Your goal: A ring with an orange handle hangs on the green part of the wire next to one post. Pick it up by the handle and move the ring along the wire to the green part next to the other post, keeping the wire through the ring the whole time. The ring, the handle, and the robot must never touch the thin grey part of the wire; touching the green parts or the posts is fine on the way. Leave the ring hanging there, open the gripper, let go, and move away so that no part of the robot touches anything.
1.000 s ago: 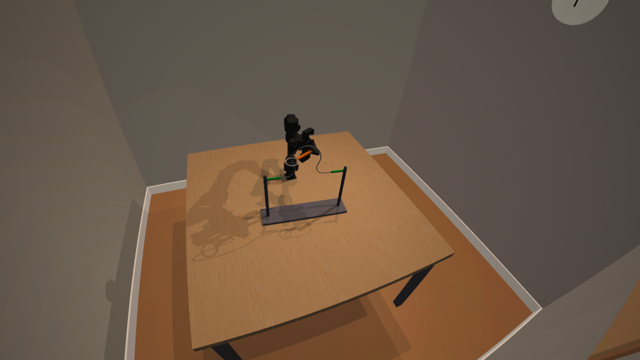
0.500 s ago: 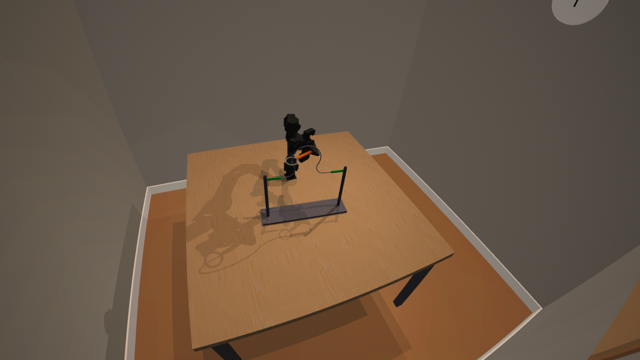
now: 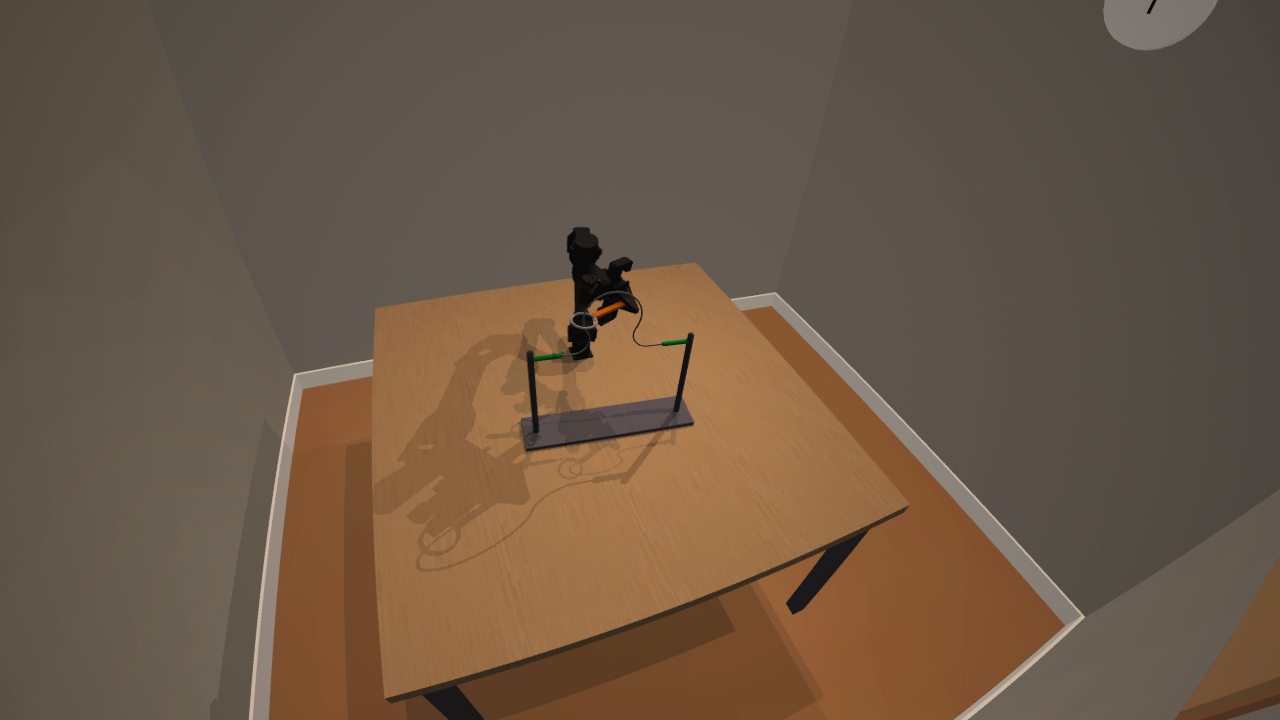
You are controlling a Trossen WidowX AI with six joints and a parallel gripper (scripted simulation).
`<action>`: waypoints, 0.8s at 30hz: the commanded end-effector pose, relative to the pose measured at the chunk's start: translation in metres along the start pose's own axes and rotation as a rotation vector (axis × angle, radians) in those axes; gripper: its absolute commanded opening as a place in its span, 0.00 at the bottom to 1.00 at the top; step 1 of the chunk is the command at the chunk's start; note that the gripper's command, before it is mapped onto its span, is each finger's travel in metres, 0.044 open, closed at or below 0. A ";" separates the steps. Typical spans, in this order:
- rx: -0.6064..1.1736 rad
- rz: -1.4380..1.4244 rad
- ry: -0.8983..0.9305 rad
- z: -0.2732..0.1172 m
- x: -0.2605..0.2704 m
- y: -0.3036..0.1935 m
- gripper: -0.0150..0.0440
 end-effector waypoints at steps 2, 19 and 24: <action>-0.010 -0.030 -0.003 -0.001 0.004 -0.001 0.00; -0.031 -0.096 -0.042 0.000 0.003 -0.001 0.00; -0.037 -0.116 -0.053 0.000 0.003 -0.001 0.00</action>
Point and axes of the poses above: the point midway between the two fingers, 35 mm back from their tips, its own z axis out along the fingers, its own x axis across the jaws, y = z × x, the point moved 8 cm from there along -z, back along the fingers, and after that the axes turned 15 degrees about z, right-handed, at the moved point
